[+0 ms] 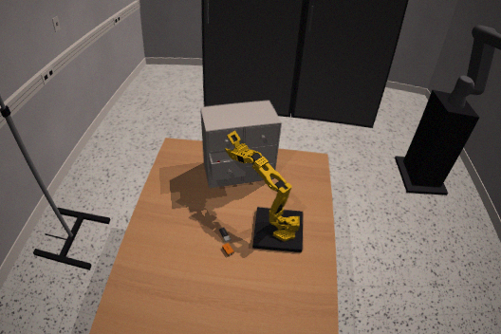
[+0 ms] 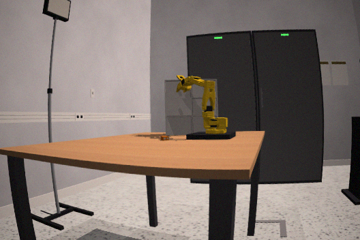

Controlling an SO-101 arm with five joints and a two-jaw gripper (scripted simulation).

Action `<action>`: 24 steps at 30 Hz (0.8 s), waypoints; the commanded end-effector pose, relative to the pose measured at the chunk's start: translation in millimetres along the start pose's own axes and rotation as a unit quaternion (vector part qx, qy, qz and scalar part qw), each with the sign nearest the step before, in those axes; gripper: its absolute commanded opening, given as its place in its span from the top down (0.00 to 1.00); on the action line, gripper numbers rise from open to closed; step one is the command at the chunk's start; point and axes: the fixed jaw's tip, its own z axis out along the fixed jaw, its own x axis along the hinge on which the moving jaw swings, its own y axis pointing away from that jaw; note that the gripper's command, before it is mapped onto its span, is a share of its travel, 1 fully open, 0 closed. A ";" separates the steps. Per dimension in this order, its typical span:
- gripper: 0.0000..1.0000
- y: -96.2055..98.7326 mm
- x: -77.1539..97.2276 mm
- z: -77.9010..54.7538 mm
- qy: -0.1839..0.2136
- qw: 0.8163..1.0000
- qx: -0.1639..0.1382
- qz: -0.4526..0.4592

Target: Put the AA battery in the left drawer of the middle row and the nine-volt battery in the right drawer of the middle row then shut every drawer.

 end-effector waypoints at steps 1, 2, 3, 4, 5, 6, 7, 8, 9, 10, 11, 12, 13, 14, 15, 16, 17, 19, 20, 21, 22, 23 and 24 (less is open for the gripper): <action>0.75 -2.2 1.8 2.0 0.007 1.000 0.003 -0.001; 0.75 -2.2 1.8 2.0 0.007 1.000 0.003 -0.001; 0.75 -2.2 1.8 2.0 0.007 1.000 0.003 -0.001; 0.75 -2.2 1.8 2.0 0.007 1.000 0.003 -0.001; 0.75 -2.2 1.8 2.0 0.007 1.000 0.003 -0.001; 0.75 -2.2 1.8 2.0 0.007 1.000 0.003 -0.001; 0.75 -2.2 1.8 2.0 0.007 1.000 0.003 -0.001; 0.75 -2.2 1.8 2.0 0.007 1.000 0.003 -0.001; 0.75 -2.2 1.8 2.0 0.007 1.000 0.003 -0.001; 0.75 -2.2 1.8 2.0 0.007 1.000 0.003 -0.001; 0.75 -2.2 1.8 2.0 0.007 1.000 0.003 -0.001; 0.75 -2.2 1.8 2.0 0.007 1.000 0.003 -0.001; 0.75 -2.2 1.8 -0.6 0.007 1.000 0.003 -0.001; 0.75 -2.3 1.8 -3.3 0.007 1.000 0.003 -0.001; 0.75 -2.3 1.8 -5.9 0.007 1.000 0.003 -0.001; 0.75 -2.3 1.9 -8.5 0.007 1.000 0.003 -0.001; 0.75 -2.3 2.0 -11.1 0.007 1.000 0.003 -0.001; 0.75 -2.3 2.3 -16.3 0.007 1.000 0.003 -0.001; 0.75 -2.3 2.6 -18.9 0.007 1.000 0.003 -0.001; 0.75 -2.4 2.9 -21.5 0.007 1.000 0.003 -0.001; 0.75 -2.4 3.2 -24.0 0.007 1.000 0.003 -0.001; 0.75 -2.4 3.6 -26.6 0.007 1.000 0.004 -0.001; 0.75 -2.4 4.0 -29.1 0.007 1.000 0.004 -0.001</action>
